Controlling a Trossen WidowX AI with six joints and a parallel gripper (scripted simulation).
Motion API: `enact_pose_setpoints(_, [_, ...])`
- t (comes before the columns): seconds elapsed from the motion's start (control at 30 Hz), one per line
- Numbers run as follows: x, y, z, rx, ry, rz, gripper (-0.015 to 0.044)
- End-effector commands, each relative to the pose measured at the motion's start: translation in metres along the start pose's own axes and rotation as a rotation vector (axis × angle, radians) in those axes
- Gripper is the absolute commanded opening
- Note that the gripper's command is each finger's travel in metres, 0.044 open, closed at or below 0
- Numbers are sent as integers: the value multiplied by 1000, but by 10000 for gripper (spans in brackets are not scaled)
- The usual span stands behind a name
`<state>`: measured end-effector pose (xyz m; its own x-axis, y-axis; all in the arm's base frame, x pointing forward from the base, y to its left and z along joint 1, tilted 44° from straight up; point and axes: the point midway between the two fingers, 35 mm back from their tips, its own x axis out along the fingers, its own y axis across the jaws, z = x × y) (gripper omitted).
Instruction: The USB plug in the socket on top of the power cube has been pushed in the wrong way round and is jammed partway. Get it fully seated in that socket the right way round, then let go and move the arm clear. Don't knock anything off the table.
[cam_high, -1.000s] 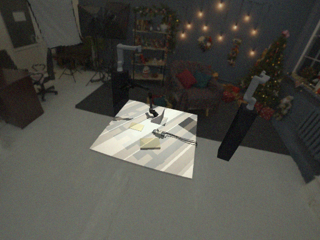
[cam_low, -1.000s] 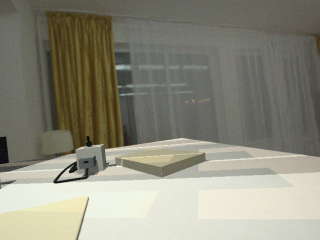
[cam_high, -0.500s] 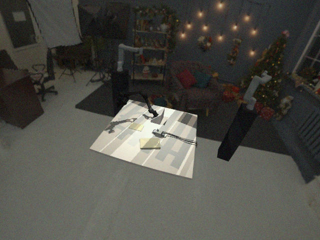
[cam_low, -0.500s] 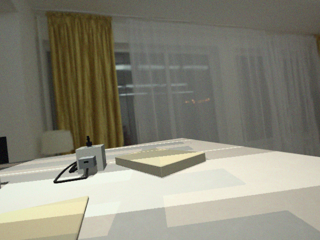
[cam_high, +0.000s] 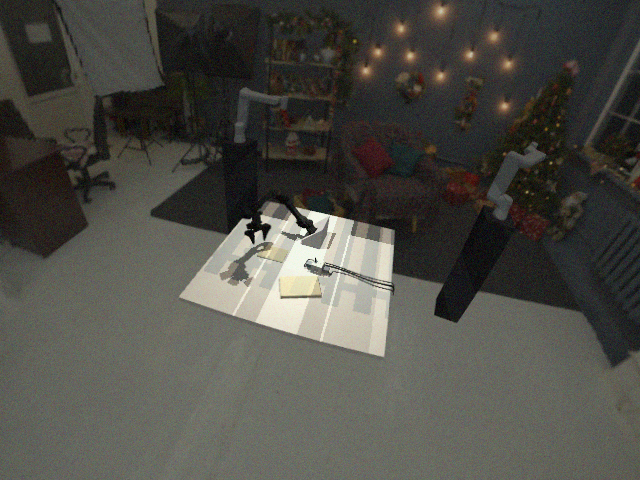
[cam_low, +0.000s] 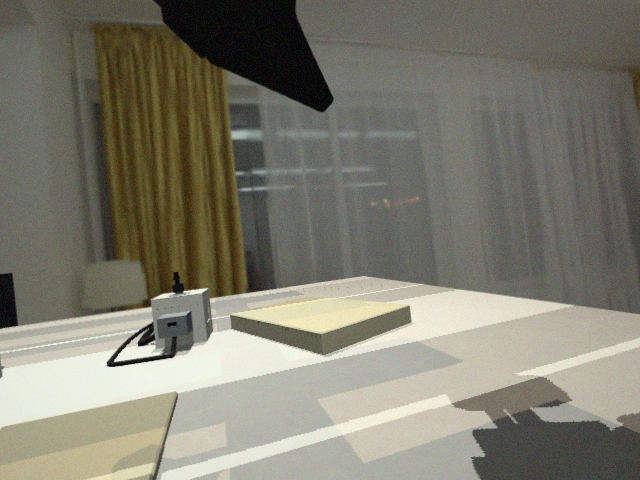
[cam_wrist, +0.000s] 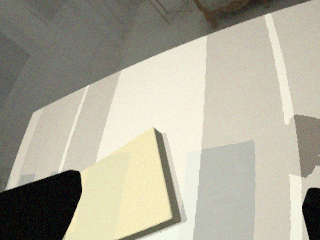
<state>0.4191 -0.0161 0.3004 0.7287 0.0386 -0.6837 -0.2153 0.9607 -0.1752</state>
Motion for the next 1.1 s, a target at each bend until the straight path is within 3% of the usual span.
enact_pose_setpoints(0.0, [46, 48, -30, -104, 168, 67, 440])
enact_pose_setpoints(0.37, [120, 168, -134, -605, 618, 156, 440])
enact_pose_setpoints(0.73, [123, 260, -270, -1453, 1059, 142, 440])
enact_pose_setpoints(1.07, [120, 262, -279, -1529, 1088, 133, 440])
